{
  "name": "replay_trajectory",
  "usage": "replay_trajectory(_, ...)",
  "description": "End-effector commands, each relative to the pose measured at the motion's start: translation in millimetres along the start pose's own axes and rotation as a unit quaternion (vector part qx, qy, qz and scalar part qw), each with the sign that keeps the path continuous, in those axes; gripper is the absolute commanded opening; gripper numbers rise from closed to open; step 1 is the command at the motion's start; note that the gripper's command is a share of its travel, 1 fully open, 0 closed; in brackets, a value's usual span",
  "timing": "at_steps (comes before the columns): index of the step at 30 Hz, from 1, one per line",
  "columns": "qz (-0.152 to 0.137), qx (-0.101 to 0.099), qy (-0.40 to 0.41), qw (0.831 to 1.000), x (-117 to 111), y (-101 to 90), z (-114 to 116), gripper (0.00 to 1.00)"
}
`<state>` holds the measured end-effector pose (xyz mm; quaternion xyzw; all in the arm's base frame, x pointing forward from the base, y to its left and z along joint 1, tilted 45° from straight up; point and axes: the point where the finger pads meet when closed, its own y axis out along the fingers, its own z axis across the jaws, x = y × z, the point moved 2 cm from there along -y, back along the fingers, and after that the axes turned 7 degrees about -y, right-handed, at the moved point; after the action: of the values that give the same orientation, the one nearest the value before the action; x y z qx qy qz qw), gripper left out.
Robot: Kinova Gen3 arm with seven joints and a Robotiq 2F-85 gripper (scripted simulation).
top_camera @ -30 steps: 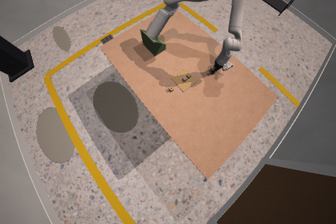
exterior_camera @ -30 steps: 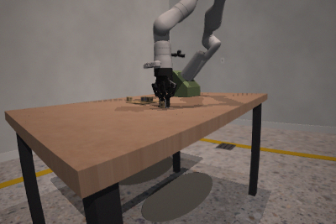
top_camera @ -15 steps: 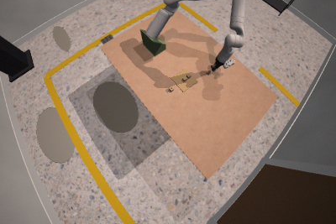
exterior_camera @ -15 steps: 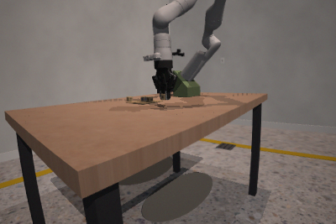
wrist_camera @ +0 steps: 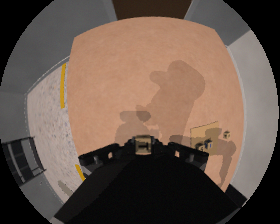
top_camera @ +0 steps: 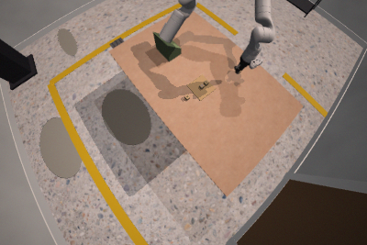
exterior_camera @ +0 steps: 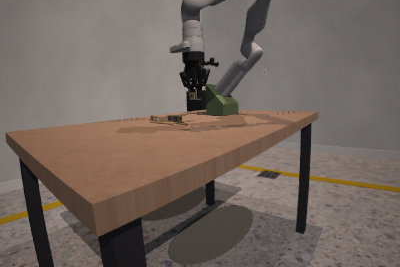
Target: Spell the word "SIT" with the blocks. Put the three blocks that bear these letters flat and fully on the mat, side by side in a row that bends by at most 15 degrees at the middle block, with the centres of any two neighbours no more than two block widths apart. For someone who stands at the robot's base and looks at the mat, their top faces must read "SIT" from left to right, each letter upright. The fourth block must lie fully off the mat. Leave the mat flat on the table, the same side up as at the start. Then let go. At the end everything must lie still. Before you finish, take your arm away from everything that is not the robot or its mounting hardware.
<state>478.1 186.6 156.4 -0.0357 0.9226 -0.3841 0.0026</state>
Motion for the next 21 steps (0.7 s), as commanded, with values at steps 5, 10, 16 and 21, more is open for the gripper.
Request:
replay_trajectory(5,0.003,0.0,-0.001,1.0,-1.4,-3.1,-0.5,0.21)
replay_trajectory(10,0.003,0.0,-0.001,1.0,-1.4,-3.1,-0.4,0.21)
replay_trajectory(16,0.003,0.0,-0.005,1.0,-1.3,-3.2,1.2,0.21)
replay_trajectory(21,0.003,0.001,-0.015,1.0,-1.1,-3.4,5.4,0.21)
